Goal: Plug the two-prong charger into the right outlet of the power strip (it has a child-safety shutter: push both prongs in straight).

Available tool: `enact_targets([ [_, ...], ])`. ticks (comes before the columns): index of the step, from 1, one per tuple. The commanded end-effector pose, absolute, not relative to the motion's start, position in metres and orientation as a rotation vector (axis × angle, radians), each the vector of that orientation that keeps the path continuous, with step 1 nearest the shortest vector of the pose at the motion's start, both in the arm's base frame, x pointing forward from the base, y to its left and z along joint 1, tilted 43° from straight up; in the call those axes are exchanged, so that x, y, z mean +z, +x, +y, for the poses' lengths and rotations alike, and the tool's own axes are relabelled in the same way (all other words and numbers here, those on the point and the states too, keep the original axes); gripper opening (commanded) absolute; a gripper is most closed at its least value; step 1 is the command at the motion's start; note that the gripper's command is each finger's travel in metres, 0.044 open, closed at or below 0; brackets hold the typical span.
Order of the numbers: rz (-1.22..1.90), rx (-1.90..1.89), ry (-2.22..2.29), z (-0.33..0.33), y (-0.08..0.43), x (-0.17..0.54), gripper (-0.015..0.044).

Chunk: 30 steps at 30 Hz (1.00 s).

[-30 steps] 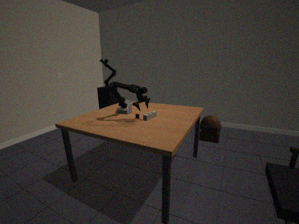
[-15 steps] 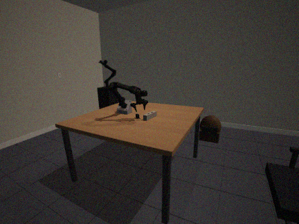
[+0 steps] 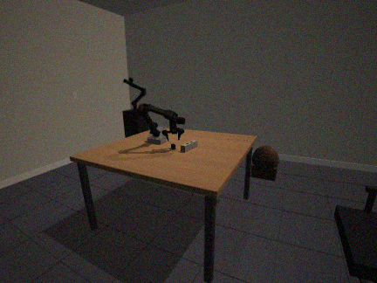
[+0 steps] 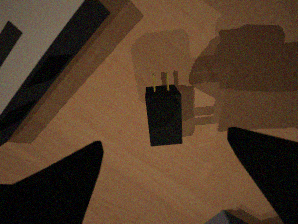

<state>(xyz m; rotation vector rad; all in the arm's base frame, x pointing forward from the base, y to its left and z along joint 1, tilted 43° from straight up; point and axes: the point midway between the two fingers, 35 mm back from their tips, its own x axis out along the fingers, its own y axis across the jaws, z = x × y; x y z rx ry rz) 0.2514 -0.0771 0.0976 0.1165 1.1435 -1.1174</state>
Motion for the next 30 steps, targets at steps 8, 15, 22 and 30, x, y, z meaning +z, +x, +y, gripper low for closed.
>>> enact_targets([
  [8,1.151,-1.133,0.125,-0.087,0.247,0.087,0.0440],
  [15,1.151,-1.132,0.125,-0.091,0.247,0.082,0.0440],
  [22,1.151,-1.132,0.125,-0.099,0.248,0.073,0.0440],
  [30,1.150,-1.132,0.125,-0.108,0.248,0.064,0.0440],
])
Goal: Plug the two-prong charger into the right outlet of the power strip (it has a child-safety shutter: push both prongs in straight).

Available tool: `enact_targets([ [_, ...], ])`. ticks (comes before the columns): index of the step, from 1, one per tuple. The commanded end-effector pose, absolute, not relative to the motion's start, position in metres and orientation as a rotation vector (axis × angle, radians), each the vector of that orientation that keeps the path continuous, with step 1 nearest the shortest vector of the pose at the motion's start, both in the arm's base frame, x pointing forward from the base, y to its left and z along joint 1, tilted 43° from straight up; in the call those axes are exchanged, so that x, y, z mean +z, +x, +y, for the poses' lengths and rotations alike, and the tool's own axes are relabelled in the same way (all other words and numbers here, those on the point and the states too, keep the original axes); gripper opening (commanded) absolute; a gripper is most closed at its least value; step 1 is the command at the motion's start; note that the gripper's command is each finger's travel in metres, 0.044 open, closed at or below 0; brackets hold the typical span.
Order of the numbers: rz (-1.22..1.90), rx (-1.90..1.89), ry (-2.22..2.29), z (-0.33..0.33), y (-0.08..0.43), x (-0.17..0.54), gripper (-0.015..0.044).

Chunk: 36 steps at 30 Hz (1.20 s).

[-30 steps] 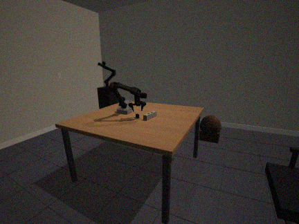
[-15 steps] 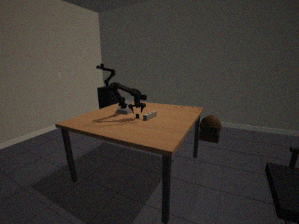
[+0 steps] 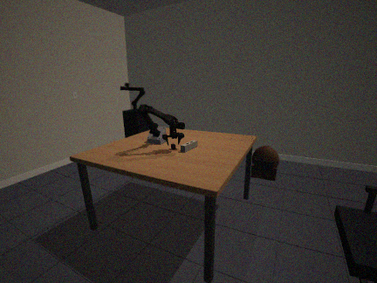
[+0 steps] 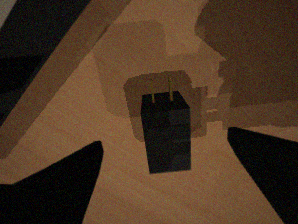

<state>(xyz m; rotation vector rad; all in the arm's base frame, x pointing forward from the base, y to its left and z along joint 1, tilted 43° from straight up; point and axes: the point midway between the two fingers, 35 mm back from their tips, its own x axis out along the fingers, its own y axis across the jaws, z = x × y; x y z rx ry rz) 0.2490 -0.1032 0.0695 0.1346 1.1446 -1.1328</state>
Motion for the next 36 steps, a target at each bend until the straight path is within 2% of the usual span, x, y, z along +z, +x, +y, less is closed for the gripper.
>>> enact_targets([
  [1,1.150,-1.132,0.125,-0.109,0.248,0.063,0.0440],
  [16,1.149,-1.134,0.123,-0.121,0.247,0.050,0.0440],
  [29,1.145,-1.136,0.132,-0.120,0.248,0.052,0.0099],
  [34,1.145,-1.136,0.132,-0.120,0.248,0.052,0.0065],
  [36,1.145,-1.135,0.132,-0.118,0.248,0.054,0.0013],
])
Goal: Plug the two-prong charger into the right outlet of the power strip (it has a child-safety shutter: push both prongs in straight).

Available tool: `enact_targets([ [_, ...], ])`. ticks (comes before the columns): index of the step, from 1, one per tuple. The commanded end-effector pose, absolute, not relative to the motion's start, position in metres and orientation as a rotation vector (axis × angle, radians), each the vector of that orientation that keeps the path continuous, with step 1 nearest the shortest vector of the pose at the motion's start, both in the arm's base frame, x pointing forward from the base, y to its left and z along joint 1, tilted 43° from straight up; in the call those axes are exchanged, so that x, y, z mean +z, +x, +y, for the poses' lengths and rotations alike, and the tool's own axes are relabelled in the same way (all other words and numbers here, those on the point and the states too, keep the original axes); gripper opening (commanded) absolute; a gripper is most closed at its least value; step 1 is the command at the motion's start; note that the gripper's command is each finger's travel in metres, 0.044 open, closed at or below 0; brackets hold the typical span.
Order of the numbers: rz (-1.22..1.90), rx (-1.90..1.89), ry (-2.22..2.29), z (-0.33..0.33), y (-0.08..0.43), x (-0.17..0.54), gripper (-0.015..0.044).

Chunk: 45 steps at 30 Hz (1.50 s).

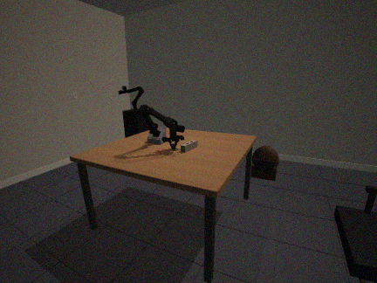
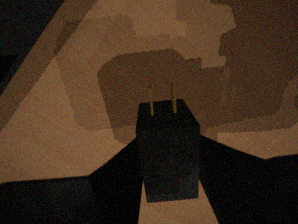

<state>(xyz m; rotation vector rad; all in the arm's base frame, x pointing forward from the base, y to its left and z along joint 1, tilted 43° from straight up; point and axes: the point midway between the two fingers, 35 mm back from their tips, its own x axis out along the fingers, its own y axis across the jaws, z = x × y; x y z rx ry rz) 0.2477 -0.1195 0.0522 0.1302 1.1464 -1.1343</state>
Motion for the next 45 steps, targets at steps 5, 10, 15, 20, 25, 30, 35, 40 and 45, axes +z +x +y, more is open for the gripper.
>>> enact_targets([
  [5,1.148,-1.133,0.132,-0.106,0.249,0.065,0.0000],
  [10,1.150,-1.132,0.129,-0.092,0.248,0.078,0.0000],
  [15,1.151,-1.132,0.125,-0.079,0.246,0.089,0.0000],
  [20,1.159,-1.125,0.113,-0.078,0.246,0.088,0.0000],
  [25,1.194,-1.089,0.060,-0.079,0.248,0.083,0.0000],
  [30,1.233,-1.048,-0.001,-0.079,0.250,0.076,0.0000],
  [35,1.271,-1.006,-0.061,-0.080,0.251,0.069,0.0000],
  [40,1.309,-0.964,-0.122,-0.081,0.252,0.063,0.0000],
  [45,1.345,-0.920,-0.182,-0.082,0.253,0.056,0.0000],
])
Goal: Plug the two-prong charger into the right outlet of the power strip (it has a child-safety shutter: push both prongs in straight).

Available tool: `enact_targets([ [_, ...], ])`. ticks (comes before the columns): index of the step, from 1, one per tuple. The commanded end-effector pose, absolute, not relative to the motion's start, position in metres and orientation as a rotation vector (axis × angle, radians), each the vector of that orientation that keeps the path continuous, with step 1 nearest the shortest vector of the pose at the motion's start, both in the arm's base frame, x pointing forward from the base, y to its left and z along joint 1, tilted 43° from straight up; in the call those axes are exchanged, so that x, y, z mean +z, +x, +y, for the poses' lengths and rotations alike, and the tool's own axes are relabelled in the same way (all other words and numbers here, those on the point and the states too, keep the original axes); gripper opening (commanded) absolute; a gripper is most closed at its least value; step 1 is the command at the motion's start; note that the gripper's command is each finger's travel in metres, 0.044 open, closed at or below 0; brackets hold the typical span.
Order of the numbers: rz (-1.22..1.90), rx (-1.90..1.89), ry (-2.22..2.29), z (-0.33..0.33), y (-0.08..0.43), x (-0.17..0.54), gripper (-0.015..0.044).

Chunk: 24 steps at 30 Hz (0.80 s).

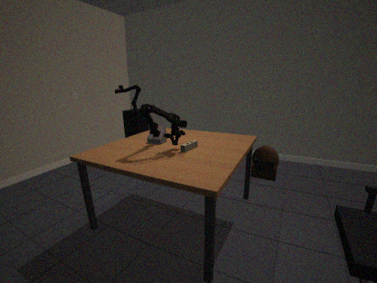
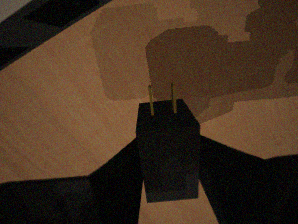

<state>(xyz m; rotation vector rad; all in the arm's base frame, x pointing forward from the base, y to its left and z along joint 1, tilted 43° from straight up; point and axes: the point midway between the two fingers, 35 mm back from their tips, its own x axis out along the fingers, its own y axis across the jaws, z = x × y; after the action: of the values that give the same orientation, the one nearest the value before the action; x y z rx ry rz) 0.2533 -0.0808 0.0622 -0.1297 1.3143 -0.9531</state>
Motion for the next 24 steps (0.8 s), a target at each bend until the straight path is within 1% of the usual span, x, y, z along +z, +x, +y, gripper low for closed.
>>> enact_targets([
  [1,1.352,-0.911,-0.194,-0.082,0.254,0.055,0.0000],
  [15,1.449,-0.781,-0.362,-0.084,0.255,0.037,0.0000],
  [24,1.453,-0.775,-0.370,-0.085,0.263,0.037,0.0000],
])
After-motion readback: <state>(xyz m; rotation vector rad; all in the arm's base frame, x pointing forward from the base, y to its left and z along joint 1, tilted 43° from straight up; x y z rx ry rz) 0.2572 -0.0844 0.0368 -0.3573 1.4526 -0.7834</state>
